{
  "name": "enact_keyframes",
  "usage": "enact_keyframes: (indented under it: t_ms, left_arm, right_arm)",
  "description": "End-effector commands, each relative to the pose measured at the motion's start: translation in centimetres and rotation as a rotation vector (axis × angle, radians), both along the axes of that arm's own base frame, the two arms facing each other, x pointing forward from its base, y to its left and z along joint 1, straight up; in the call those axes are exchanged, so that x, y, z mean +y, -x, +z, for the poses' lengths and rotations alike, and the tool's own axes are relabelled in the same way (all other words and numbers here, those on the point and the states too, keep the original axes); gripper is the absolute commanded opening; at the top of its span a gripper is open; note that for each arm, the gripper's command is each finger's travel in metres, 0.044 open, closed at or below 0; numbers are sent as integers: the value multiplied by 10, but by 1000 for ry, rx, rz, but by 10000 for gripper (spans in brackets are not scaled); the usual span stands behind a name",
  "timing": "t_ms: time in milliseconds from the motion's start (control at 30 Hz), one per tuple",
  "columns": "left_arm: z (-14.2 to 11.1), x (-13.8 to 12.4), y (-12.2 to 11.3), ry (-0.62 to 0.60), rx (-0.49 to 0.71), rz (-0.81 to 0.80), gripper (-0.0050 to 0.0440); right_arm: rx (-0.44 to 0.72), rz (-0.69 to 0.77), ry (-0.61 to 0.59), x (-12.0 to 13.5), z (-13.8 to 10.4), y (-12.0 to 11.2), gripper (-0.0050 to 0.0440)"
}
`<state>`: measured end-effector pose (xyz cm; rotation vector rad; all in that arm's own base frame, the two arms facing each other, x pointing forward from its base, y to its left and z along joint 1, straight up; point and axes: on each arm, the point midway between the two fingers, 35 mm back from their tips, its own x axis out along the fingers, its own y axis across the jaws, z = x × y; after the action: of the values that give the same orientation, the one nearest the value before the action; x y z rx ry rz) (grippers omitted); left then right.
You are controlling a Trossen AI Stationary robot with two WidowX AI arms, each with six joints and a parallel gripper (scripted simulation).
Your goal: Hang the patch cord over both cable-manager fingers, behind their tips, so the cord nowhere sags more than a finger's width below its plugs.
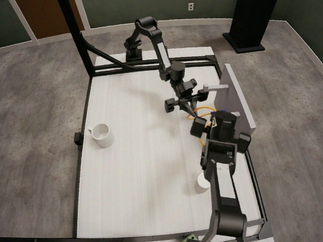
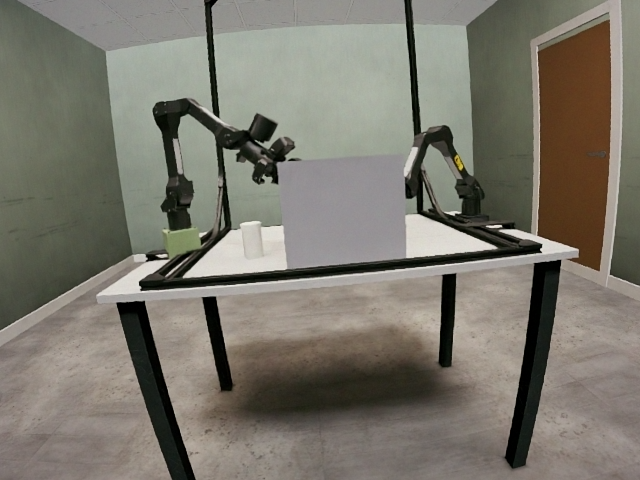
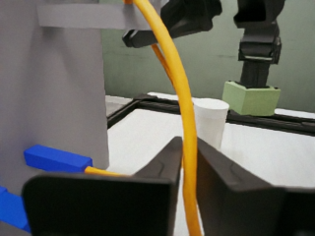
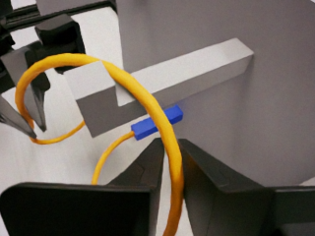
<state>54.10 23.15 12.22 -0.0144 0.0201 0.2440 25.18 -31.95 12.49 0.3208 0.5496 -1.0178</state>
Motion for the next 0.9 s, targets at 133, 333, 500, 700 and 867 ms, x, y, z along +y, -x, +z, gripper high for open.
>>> enact_keyframes:
  t_ms: [133,333,500,700,867]
  left_arm:
    - [24,0,-4,-15,-41,2,25]
    - [24,0,-4,-12,-39,2,25]
    - [24,0,-5,-11,-38,3,25]
    - [24,-1,-5,-8,-37,4,25]
    - [25,-1,-6,-6,-35,5,25]
  right_arm:
    - [-12,1,14,-2,7,-1,40]
    - [-12,1,14,-2,7,-1,40]
    - [-12,1,14,-2,7,-1,40]
    - [-12,1,14,-2,7,-1,40]
    - [-12,1,14,-2,7,-1,40]
